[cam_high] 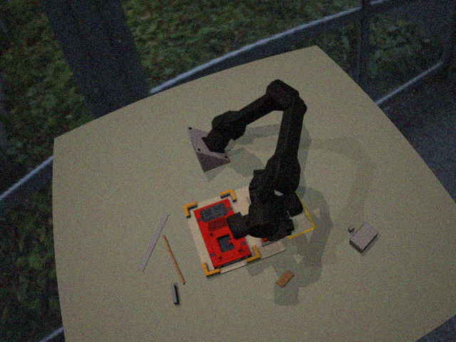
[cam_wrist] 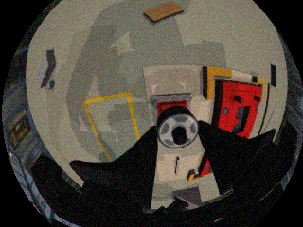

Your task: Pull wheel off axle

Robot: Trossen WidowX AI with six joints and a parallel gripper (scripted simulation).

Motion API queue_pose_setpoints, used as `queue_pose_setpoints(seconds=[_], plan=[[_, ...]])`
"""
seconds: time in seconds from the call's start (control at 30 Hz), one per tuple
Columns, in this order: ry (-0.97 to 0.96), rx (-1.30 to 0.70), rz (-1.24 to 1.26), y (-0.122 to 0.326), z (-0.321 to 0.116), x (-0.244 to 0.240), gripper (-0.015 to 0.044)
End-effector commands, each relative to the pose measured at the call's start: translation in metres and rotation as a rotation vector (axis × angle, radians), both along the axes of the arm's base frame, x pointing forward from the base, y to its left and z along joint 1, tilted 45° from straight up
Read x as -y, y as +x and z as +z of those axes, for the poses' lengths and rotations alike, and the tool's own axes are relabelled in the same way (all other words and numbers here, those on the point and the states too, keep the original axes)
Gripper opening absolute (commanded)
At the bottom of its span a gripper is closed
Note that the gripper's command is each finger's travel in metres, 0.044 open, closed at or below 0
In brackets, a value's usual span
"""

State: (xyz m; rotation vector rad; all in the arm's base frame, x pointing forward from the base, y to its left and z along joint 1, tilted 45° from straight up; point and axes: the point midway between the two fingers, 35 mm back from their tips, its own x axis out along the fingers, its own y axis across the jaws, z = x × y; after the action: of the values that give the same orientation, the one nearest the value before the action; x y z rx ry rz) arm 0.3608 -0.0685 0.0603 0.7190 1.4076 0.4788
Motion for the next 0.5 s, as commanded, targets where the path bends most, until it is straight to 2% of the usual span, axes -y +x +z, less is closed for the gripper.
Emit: queue_pose_setpoints(seconds=[0.0, 0.47], plan=[[-0.008, 0.003, -0.022, -0.0033, 0.0086, 0.0115, 0.0000], [-0.008, 0.003, -0.023, -0.0040, 0.0118, 0.0146, 0.0000]])
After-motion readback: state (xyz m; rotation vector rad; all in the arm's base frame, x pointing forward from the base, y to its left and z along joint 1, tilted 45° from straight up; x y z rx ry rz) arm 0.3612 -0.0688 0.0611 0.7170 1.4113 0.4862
